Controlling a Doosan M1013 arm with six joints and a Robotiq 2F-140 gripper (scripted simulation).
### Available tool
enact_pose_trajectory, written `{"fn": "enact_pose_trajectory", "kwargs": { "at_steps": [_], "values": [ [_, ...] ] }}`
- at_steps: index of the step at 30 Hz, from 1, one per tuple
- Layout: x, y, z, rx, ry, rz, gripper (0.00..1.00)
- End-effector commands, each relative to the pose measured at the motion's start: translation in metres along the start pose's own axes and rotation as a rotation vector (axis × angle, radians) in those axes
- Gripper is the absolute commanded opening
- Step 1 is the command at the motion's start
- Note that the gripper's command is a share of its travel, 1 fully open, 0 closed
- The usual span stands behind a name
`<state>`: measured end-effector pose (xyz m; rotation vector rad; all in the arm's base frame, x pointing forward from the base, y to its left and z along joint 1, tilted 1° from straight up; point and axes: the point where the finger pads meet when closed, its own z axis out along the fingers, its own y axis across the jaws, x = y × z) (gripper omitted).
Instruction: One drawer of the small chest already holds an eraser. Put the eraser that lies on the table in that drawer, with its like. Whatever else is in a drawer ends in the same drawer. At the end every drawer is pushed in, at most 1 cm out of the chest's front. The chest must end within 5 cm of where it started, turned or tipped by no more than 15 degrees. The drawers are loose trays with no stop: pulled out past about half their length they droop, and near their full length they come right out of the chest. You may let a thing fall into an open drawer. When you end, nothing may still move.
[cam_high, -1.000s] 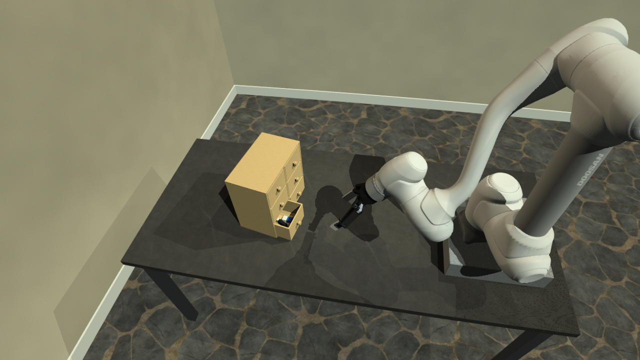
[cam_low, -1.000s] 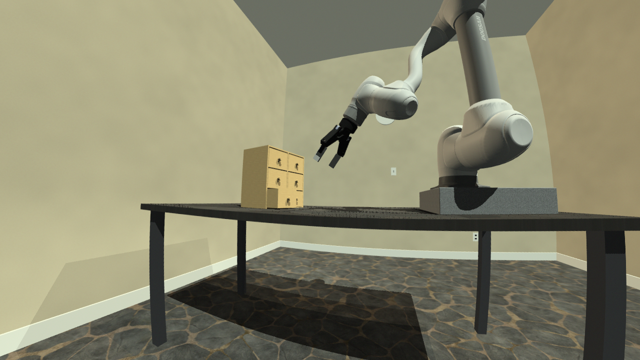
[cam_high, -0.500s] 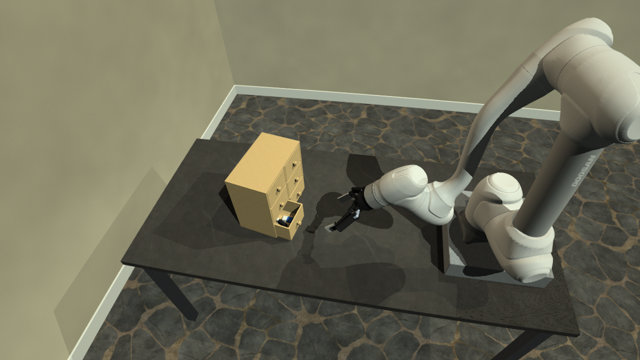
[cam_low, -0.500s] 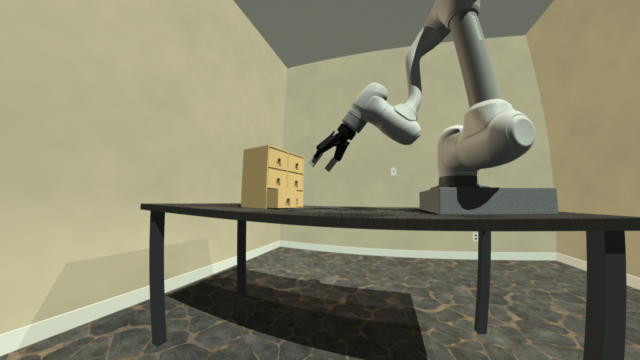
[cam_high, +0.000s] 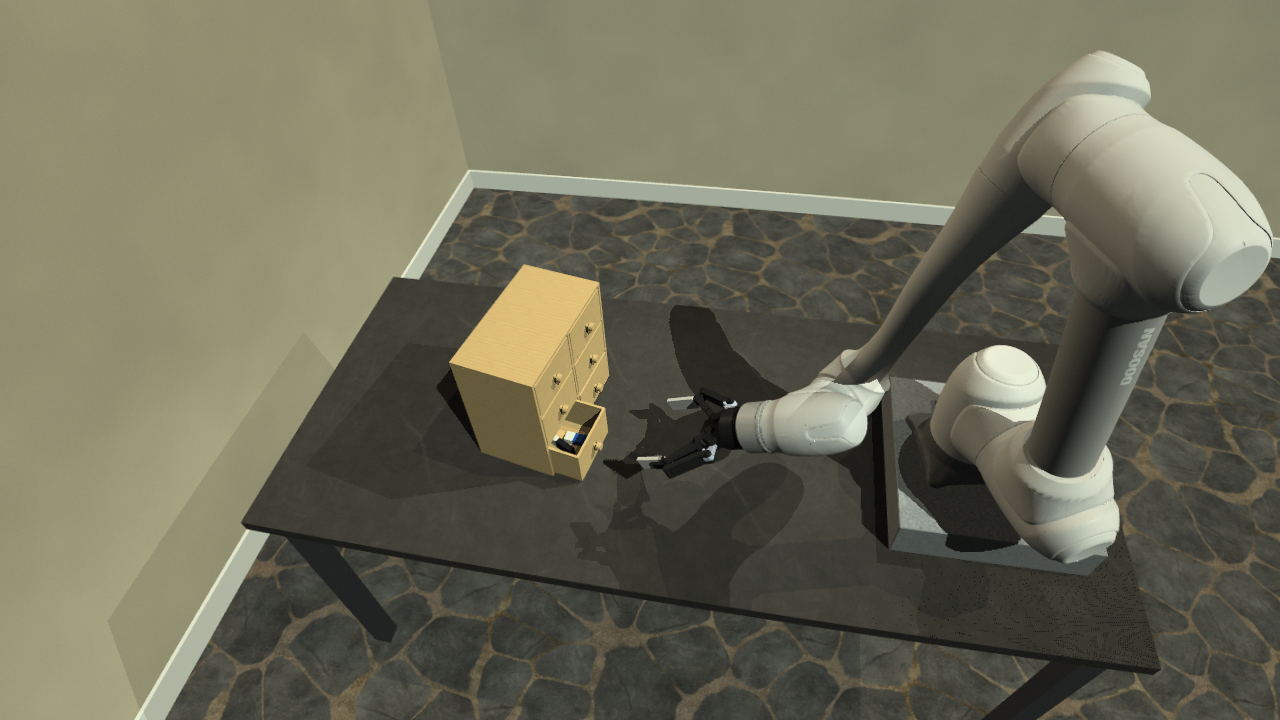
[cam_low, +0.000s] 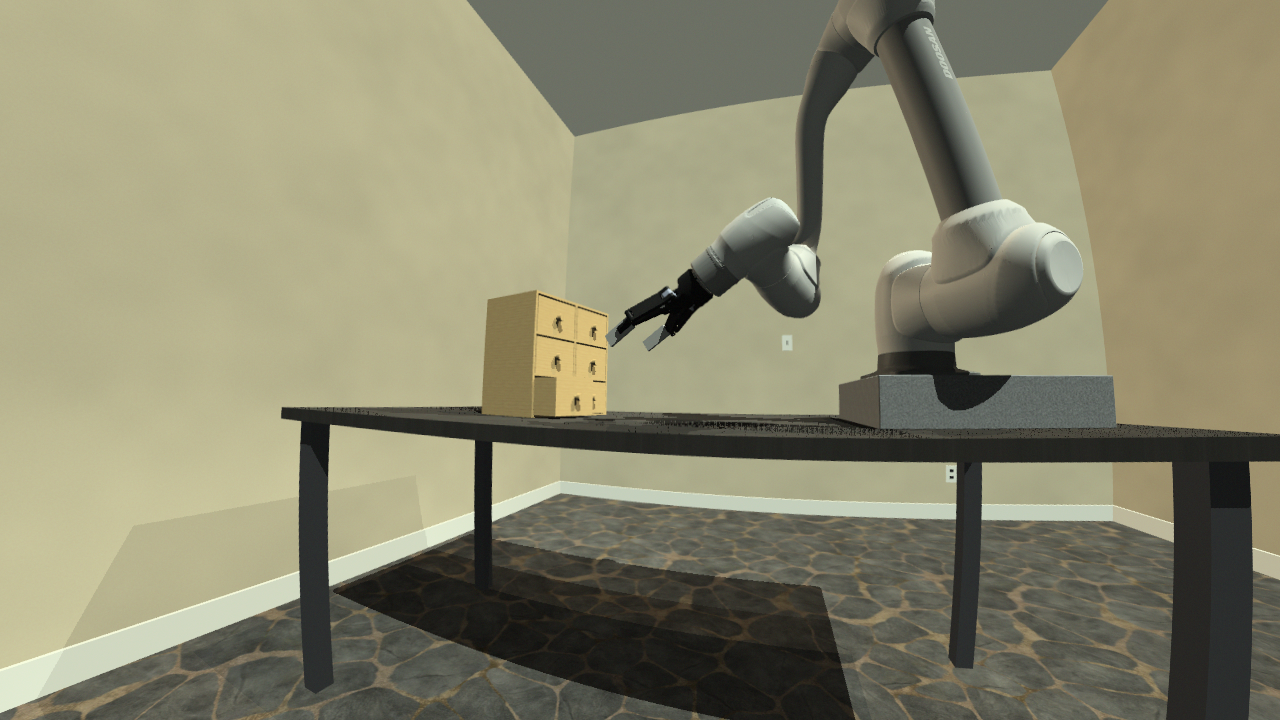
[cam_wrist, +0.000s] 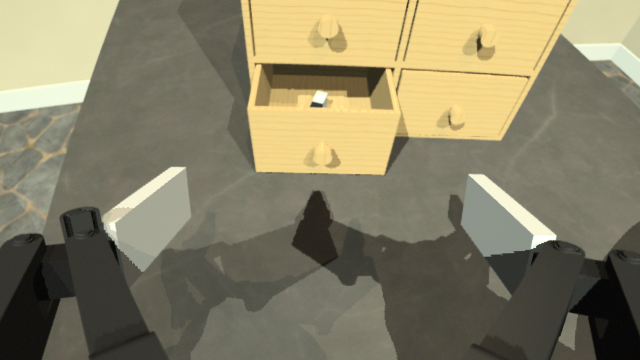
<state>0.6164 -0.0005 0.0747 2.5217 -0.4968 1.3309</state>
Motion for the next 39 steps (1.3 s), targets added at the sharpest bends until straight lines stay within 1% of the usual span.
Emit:
{"fn": "enact_pose_trajectory", "kwargs": {
  "at_steps": [1, 9, 10, 33, 39],
  "values": [
    [-0.0074, 0.0052, 0.0061, 0.059, 0.208, 0.026, 1.00],
    [-0.0079, 0.0049, 0.0077, 0.060, 0.224, 0.027, 1.00],
    [-0.0079, 0.0049, 0.0077, 0.060, 0.224, 0.027, 0.00],
    [-0.0079, 0.0049, 0.0079, 0.060, 0.224, 0.027, 0.00],
    [-0.0113, 0.0044, 0.0154, 0.060, 0.224, 0.027, 0.00]
  ]
}}
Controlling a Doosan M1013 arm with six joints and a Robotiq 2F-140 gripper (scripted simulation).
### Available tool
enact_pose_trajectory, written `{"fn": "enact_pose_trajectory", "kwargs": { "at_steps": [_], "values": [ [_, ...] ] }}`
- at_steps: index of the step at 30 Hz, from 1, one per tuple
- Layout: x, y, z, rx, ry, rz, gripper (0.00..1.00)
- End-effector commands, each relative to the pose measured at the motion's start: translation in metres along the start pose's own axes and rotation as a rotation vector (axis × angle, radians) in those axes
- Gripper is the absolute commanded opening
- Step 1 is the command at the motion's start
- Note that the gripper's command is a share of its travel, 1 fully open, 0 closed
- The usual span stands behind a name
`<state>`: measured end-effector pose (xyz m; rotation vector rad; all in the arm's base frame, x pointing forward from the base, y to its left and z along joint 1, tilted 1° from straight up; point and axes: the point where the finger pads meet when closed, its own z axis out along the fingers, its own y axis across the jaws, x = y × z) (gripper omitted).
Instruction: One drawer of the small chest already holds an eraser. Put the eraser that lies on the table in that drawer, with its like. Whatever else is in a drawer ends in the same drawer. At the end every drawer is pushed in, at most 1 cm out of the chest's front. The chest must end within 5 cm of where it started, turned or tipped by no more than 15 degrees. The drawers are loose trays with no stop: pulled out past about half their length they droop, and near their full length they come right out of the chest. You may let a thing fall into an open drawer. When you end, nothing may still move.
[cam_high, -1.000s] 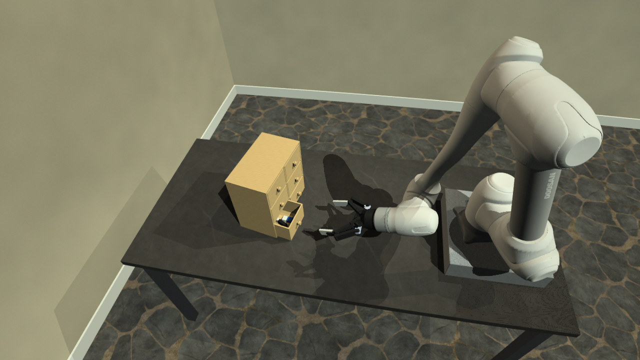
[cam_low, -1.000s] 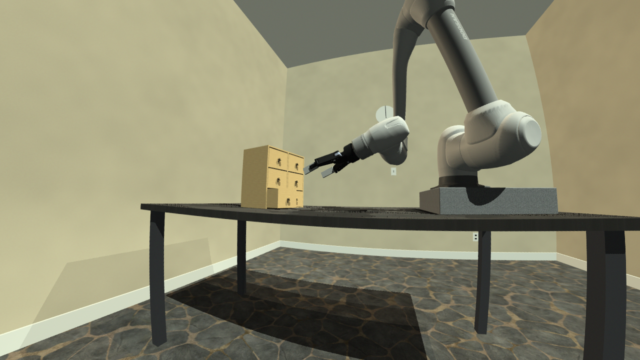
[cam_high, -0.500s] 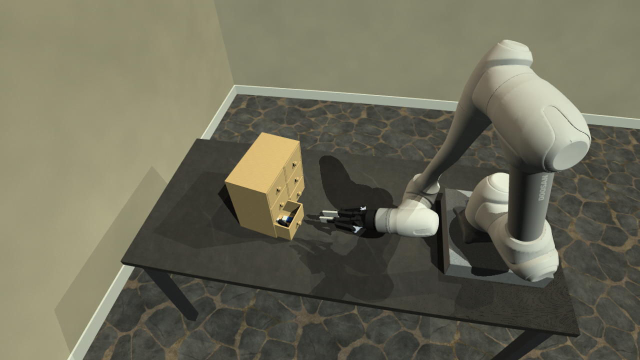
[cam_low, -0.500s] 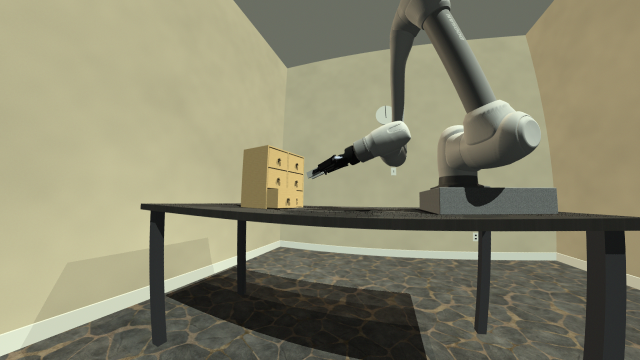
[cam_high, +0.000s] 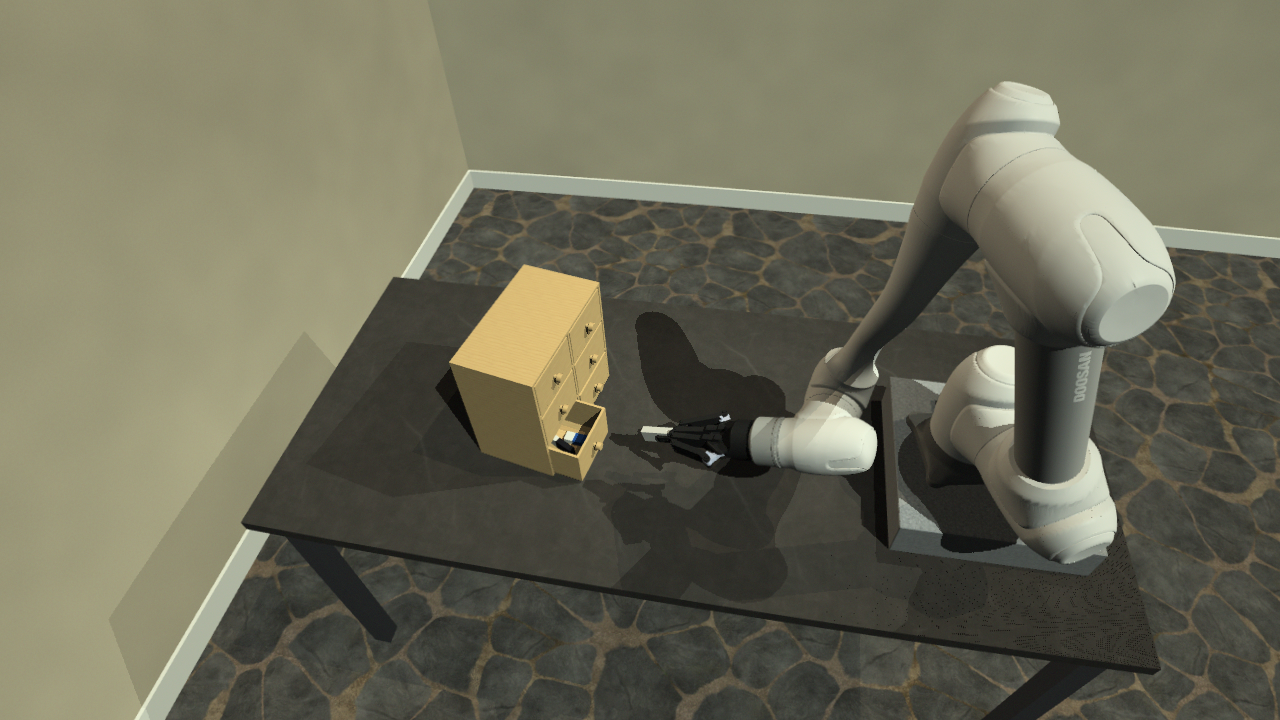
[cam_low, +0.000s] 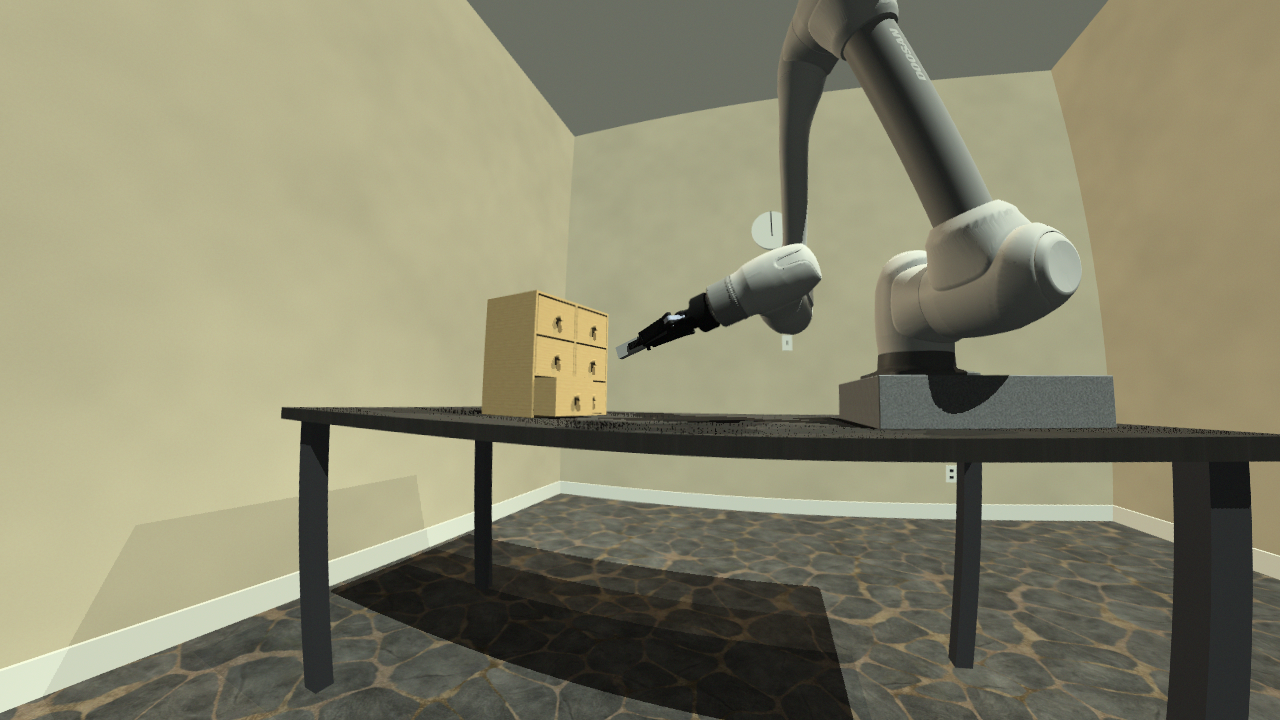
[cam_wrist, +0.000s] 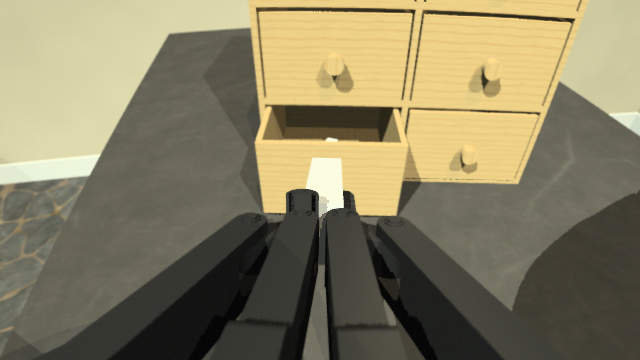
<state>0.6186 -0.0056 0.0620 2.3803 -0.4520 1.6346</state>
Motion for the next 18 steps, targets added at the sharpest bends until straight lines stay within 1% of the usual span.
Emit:
{"fn": "enact_pose_trajectory", "kwargs": {
  "at_steps": [1, 6, 8, 18],
  "values": [
    [-0.006, 0.002, 0.006, 0.000, 0.002, -0.001, 0.00],
    [-0.019, 0.002, 0.024, 0.000, 0.002, -0.001, 0.00],
    [-0.019, 0.002, 0.024, 0.000, 0.002, -0.001, 0.00],
    [-0.055, 0.002, 0.071, 0.000, 0.002, -0.001, 0.00]
  ]
}}
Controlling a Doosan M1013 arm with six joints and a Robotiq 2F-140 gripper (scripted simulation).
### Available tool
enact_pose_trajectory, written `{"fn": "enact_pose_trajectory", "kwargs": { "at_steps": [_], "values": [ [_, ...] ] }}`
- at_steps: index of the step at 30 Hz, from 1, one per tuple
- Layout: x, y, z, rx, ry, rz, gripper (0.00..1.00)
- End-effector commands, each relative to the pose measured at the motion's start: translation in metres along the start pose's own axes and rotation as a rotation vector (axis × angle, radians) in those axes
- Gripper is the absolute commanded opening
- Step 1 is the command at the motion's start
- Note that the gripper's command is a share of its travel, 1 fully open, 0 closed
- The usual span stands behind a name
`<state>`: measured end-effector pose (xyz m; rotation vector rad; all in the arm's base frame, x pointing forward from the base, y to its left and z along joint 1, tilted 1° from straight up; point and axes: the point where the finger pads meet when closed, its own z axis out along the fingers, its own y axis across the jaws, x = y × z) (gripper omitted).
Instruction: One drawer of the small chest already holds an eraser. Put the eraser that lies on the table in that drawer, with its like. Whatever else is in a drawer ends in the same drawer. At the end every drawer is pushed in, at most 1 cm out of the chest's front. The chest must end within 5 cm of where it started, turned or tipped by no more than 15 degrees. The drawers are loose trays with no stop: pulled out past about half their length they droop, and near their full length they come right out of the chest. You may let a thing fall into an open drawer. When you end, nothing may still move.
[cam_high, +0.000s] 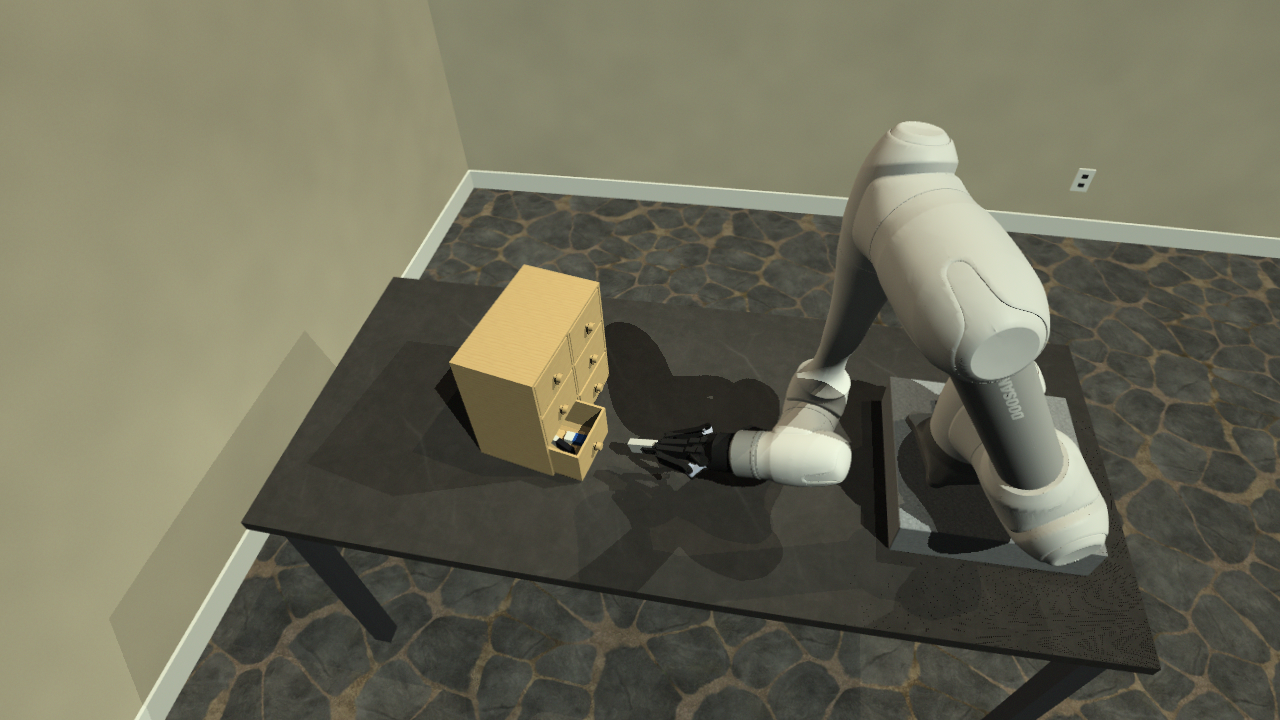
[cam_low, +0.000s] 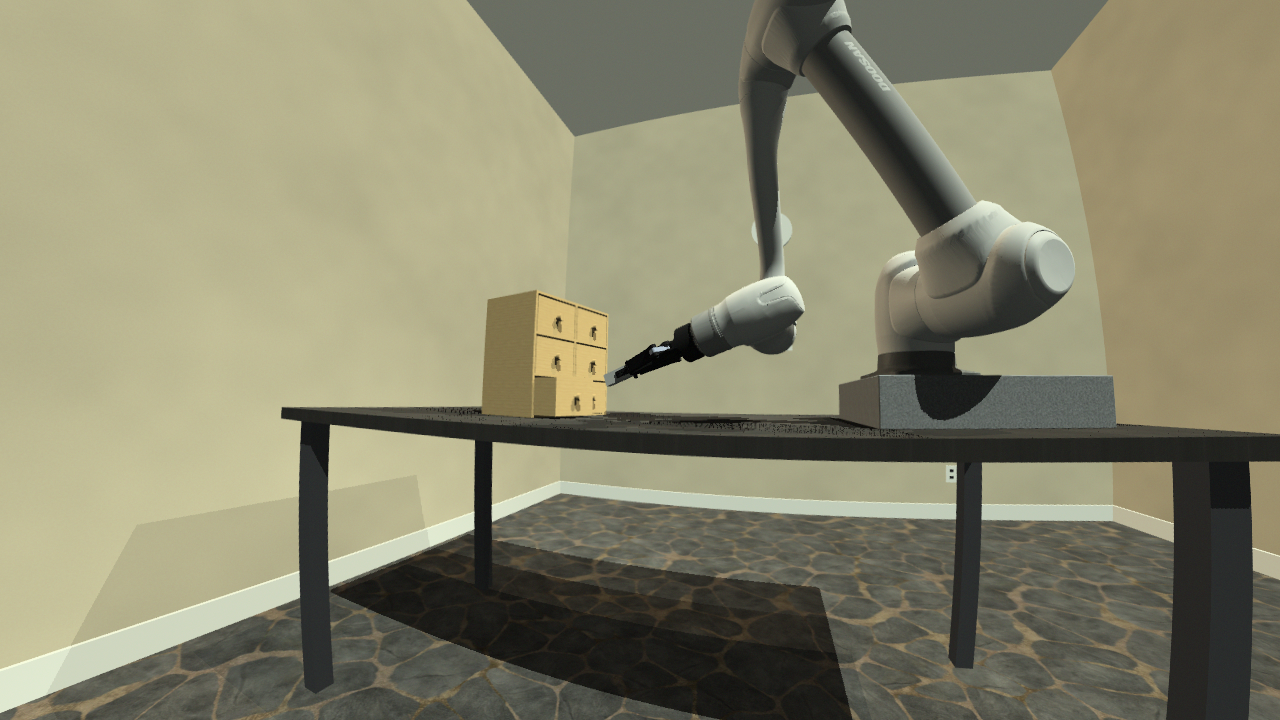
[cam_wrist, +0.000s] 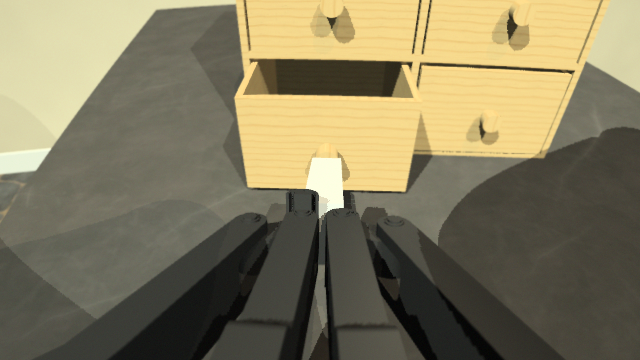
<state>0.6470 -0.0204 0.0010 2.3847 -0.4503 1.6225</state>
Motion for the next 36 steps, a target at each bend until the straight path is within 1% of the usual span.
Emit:
{"fn": "enact_pose_trajectory", "kwargs": {
  "at_steps": [1, 5, 11, 36],
  "values": [
    [-0.012, -0.001, 0.024, 0.002, 0.010, 0.003, 0.00],
    [-0.021, -0.001, 0.036, 0.002, 0.010, 0.003, 0.00],
    [-0.025, -0.001, 0.041, 0.002, 0.010, 0.003, 0.00],
    [-0.025, -0.001, 0.042, 0.002, 0.010, 0.003, 0.00]
  ]
}}
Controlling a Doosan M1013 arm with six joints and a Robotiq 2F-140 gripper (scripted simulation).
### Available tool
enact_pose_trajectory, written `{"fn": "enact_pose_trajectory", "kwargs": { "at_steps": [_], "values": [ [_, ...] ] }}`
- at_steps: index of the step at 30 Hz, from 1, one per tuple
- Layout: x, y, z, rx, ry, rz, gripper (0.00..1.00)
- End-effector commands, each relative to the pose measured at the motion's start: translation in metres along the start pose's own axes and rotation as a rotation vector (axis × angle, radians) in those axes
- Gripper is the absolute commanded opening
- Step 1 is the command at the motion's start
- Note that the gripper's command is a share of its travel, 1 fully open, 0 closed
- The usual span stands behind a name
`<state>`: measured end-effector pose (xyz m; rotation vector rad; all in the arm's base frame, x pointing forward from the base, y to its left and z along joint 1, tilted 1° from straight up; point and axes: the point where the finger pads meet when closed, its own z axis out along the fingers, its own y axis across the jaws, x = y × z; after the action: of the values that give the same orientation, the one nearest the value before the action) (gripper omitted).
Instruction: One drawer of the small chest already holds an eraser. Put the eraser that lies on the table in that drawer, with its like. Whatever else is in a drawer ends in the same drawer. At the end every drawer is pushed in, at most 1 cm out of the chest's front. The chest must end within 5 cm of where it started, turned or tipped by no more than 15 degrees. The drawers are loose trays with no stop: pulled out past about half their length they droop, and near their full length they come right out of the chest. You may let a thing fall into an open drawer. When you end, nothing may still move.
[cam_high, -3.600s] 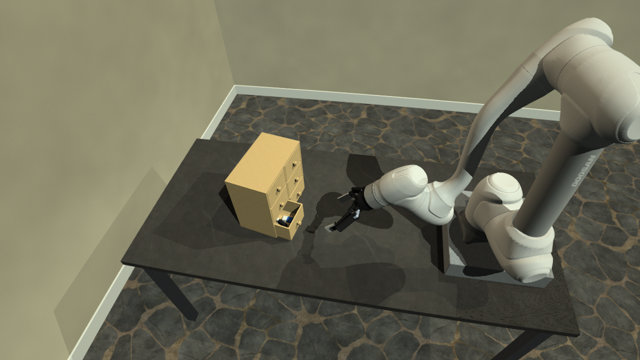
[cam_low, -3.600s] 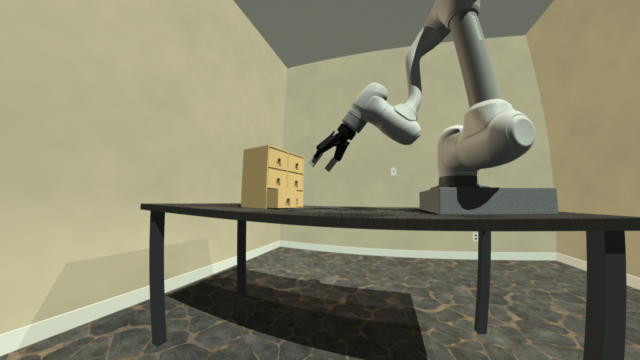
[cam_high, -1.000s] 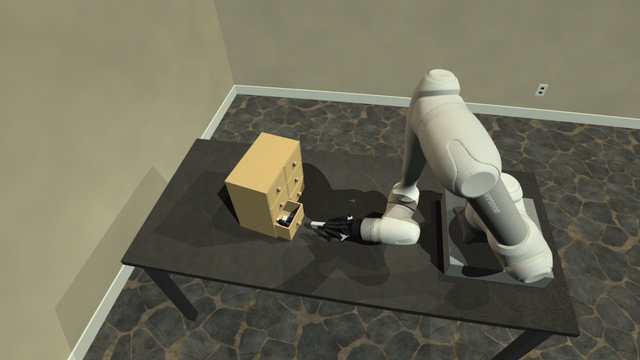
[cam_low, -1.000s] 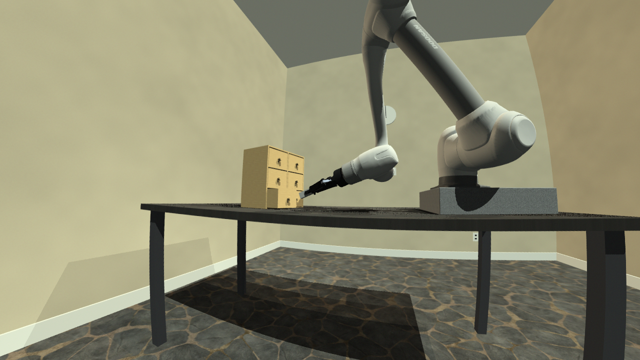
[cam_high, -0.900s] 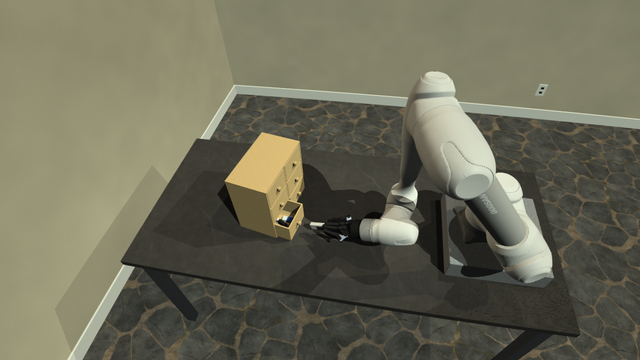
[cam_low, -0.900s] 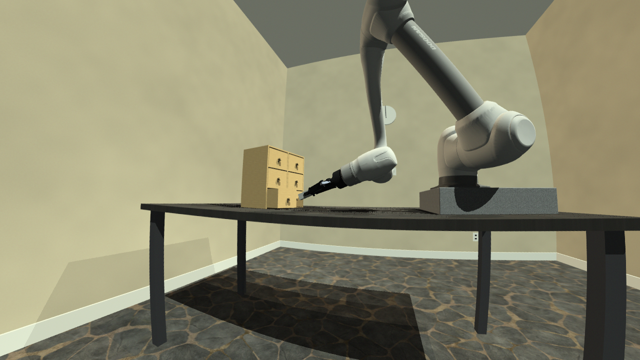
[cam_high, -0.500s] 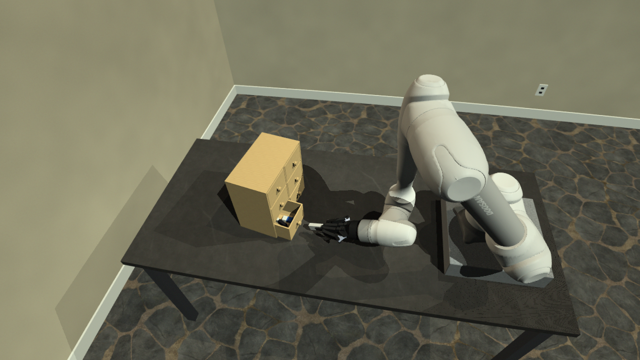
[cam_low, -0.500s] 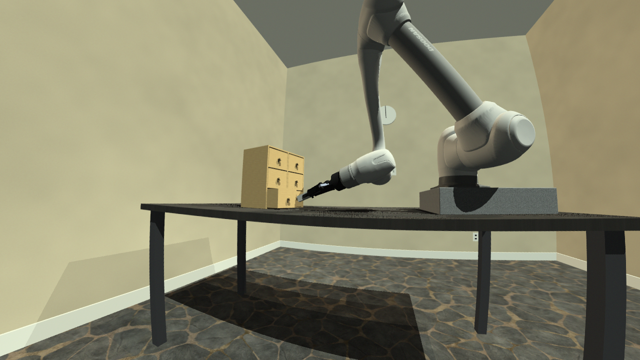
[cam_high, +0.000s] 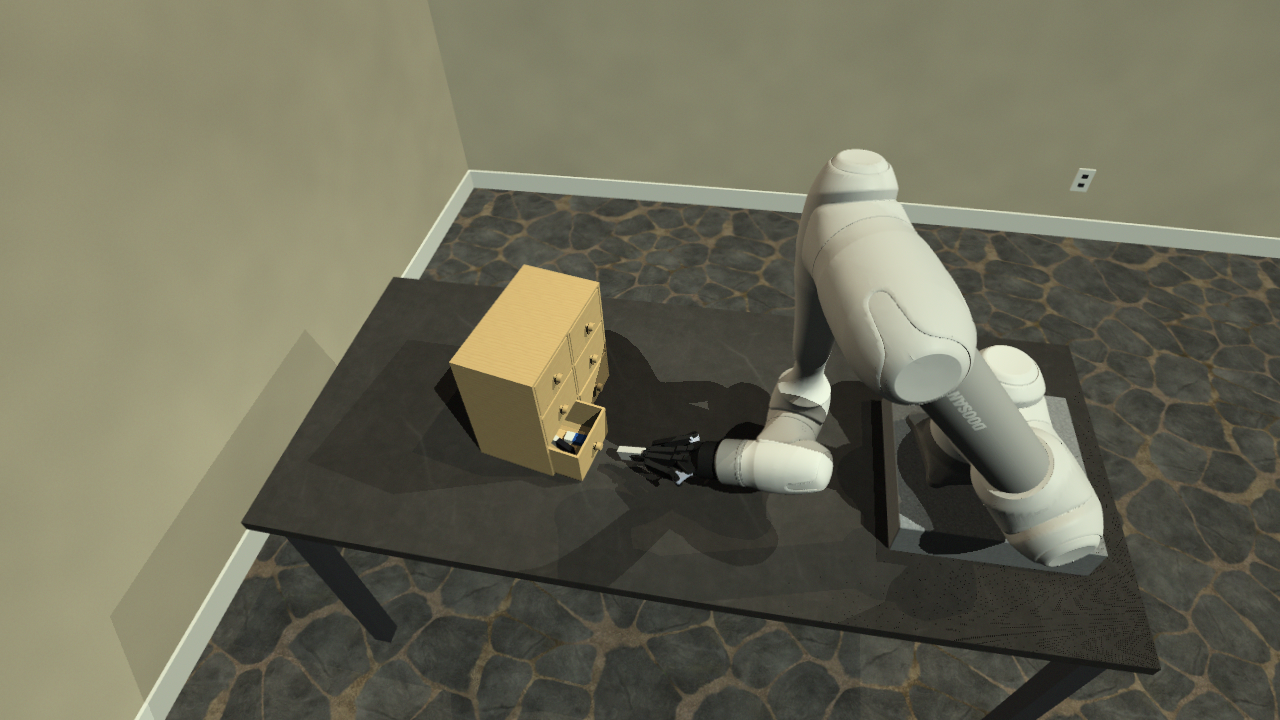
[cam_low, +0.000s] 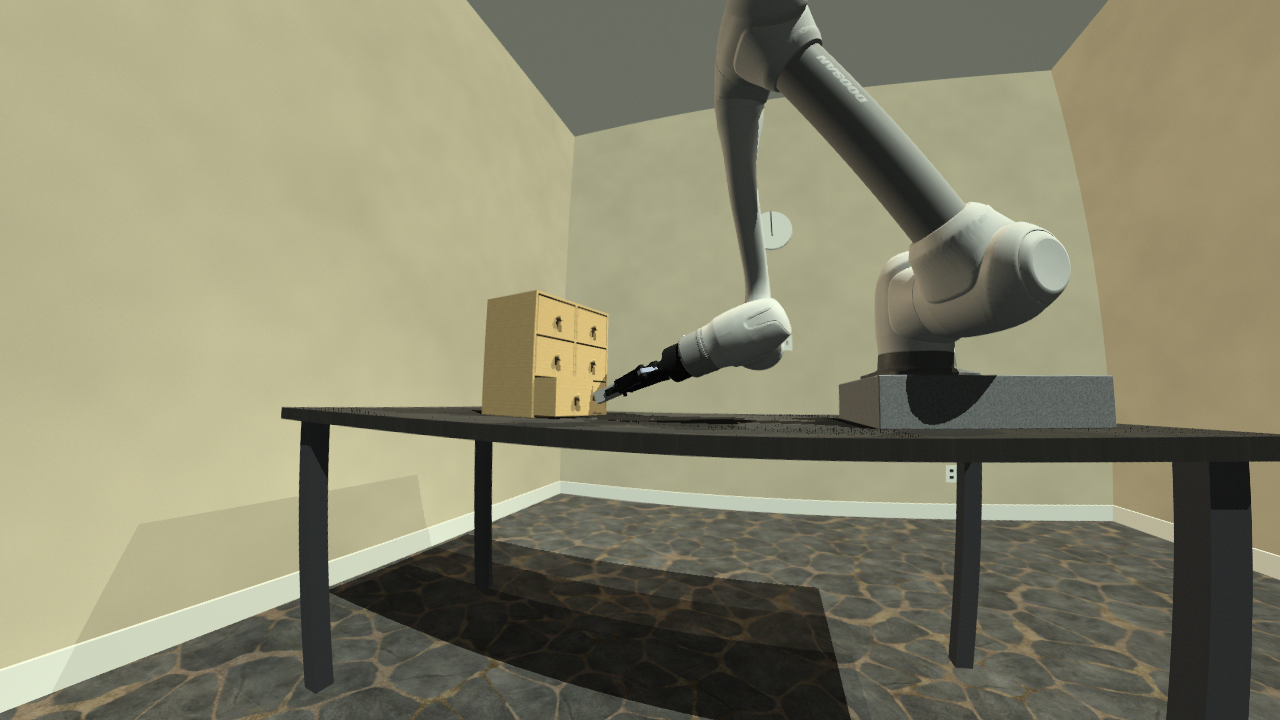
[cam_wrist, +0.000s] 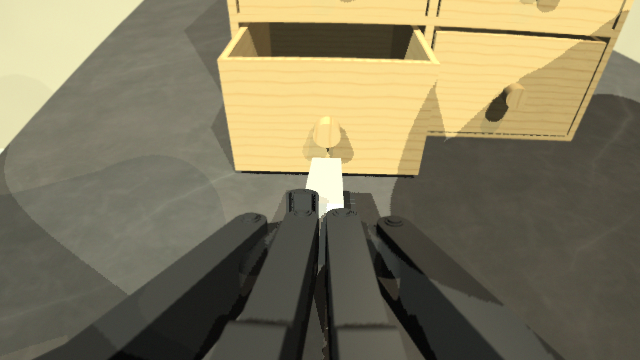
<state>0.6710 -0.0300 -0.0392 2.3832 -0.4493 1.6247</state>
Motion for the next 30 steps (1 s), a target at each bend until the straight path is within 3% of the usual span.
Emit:
{"fn": "enact_pose_trajectory", "kwargs": {
  "at_steps": [1, 30],
  "values": [
    [0.0030, -0.0009, 0.0033, 0.002, 0.008, 0.004, 0.00],
    [0.0055, -0.0017, 0.0058, 0.002, 0.008, 0.004, 0.00]
  ]
}}
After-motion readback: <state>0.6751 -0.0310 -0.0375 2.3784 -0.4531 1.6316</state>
